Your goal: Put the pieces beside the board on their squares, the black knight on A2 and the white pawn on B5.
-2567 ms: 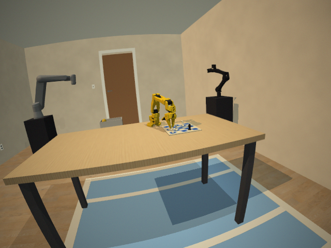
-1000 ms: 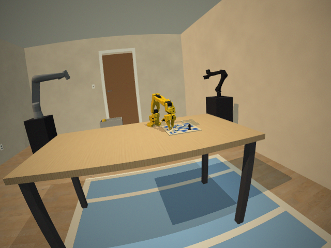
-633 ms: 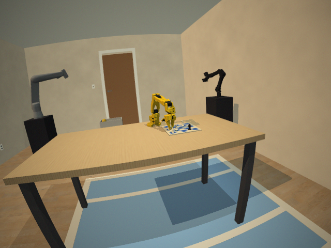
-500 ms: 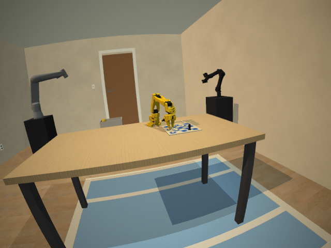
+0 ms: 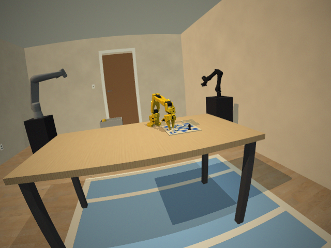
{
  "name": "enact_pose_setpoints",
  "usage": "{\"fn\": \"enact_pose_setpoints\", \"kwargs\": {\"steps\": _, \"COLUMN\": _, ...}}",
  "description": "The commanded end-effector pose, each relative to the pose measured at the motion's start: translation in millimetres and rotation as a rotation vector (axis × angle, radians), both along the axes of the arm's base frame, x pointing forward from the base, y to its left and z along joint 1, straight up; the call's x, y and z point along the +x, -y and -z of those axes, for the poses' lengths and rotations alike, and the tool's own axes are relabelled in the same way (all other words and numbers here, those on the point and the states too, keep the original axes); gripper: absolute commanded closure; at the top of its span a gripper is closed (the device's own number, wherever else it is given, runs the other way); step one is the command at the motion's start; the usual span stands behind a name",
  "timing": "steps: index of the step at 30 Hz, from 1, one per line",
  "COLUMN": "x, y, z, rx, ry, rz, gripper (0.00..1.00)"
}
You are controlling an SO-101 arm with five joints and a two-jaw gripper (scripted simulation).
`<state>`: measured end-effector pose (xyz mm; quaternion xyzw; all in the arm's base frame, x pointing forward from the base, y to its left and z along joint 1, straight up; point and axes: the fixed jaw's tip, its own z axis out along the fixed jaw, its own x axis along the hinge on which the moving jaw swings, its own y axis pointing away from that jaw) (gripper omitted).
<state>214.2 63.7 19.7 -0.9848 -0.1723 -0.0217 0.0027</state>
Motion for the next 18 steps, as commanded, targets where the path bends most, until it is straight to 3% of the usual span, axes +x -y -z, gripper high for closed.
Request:
{"fn": "enact_pose_setpoints", "kwargs": {"steps": 1, "x": -2.1, "y": -0.2, "z": 2.3, "rx": -0.005, "ry": -0.018, "rz": 0.001, "gripper": 0.91}}
{"fn": "enact_pose_setpoints", "kwargs": {"steps": 18, "x": -0.5, "y": 3.3, "z": 1.7, "rx": -0.005, "ry": -0.018, "rz": 0.001, "gripper": 0.91}}
